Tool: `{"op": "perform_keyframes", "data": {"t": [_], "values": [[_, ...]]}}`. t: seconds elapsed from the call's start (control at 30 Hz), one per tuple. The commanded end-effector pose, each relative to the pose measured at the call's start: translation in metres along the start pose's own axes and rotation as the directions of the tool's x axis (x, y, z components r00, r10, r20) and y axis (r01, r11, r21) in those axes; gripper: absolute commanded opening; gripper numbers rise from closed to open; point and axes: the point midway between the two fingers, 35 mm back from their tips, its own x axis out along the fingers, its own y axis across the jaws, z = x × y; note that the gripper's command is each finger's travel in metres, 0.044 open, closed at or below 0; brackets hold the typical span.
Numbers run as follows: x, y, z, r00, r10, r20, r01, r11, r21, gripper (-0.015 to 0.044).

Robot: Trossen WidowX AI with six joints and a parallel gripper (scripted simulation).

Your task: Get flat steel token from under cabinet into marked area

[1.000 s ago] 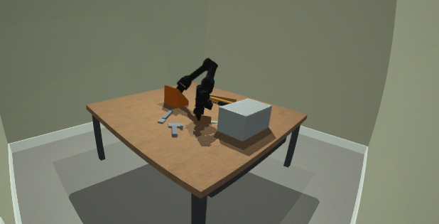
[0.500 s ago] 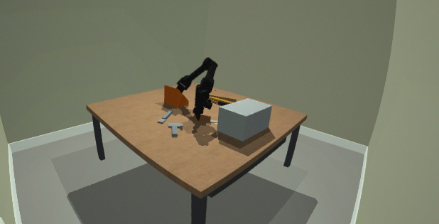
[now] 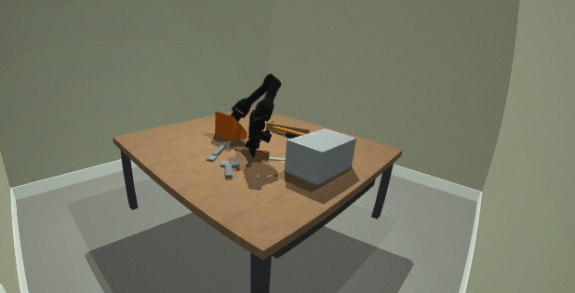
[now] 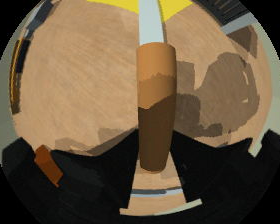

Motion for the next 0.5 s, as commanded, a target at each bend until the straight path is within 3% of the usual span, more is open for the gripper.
{"op": "perform_keyframes", "data": {"t": [0.0,0.47], "values": [[0.001,0.001,-0.01,1.0,0.004,0.001,-0.004,1.0,0.003,0.0],[0.001,-0.002,-0.039,1.0,0.003,0.0,-0.003,1.0,0.004,0.0]]}}
